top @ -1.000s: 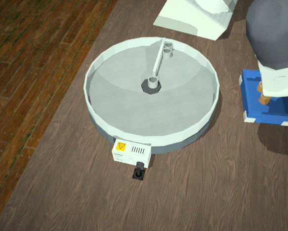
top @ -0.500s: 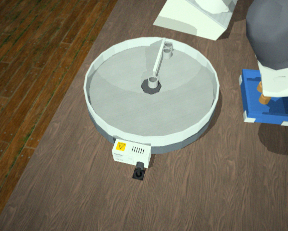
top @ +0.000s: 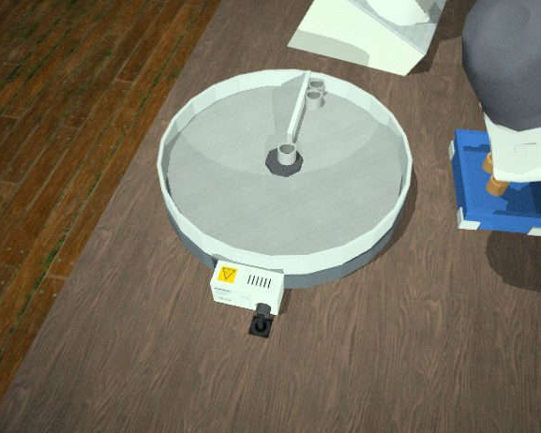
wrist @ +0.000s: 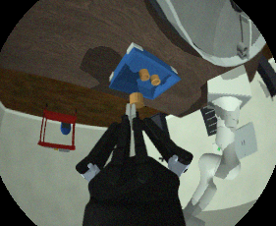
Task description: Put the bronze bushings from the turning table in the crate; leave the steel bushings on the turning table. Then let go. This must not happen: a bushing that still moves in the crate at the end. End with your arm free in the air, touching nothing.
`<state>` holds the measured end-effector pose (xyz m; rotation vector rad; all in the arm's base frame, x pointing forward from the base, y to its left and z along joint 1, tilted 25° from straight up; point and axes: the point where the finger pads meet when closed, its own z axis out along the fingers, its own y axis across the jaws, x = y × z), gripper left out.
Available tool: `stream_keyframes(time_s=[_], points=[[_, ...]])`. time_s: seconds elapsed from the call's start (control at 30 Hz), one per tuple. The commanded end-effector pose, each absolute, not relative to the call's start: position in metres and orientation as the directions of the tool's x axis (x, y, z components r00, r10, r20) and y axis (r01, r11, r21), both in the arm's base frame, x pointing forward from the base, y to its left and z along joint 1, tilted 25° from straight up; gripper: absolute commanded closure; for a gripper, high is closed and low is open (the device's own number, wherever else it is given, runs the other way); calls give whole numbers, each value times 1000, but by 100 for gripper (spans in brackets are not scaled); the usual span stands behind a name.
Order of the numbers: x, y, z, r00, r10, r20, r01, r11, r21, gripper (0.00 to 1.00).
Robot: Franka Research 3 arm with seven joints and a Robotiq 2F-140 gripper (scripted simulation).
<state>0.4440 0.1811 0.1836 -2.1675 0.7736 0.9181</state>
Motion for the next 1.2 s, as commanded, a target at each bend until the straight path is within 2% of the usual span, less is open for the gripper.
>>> stream_keyframes(time_s=[0.0,0.33,0.67,1.17], points=[[445,182,184,576,-263,-774,-720,-611,-329,100],[445,187,173,576,-263,-774,-720,-611,-329,100],[449,207,128,576,-263,-774,-720,-611,-329,100],[449,208,127,576,-263,-774,-720,-611,-329,100]])
